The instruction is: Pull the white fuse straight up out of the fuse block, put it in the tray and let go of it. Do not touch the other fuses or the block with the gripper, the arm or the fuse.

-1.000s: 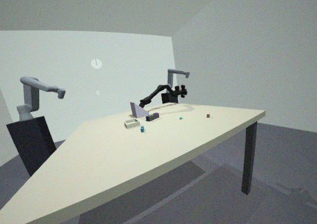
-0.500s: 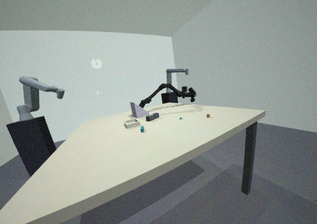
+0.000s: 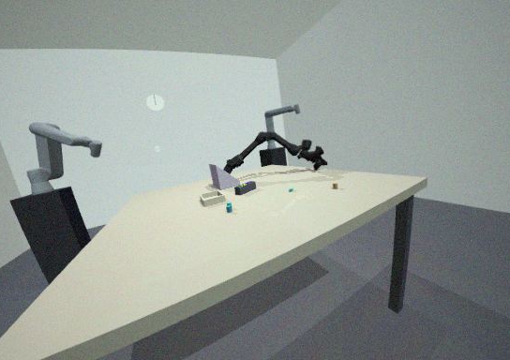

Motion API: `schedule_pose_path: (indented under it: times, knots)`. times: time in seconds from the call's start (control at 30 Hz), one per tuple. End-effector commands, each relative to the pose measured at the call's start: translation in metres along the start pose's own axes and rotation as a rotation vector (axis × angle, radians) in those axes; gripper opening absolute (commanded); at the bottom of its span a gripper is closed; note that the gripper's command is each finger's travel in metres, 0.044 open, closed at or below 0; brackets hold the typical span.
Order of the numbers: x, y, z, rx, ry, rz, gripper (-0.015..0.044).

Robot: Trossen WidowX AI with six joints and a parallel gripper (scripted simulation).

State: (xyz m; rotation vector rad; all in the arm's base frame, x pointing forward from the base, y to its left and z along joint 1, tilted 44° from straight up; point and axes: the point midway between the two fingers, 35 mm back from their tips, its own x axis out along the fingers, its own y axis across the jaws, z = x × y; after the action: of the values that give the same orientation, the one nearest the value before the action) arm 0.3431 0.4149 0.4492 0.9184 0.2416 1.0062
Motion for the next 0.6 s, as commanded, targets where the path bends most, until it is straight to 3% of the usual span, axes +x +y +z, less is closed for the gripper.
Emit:
schedule_pose_path:
  times: [0.0, 0.27, 0.57]
  knots:
    - [-0.004, -0.041, 0.006, -0.098, 0.03, -0.097, 0.0074]
    - [-0.025, -0.123, 0.026, -0.265, 0.092, -0.287, 0.0074]
    - [-0.102, -0.26, 0.06, -0.435, 0.274, -0.607, 0.0074]
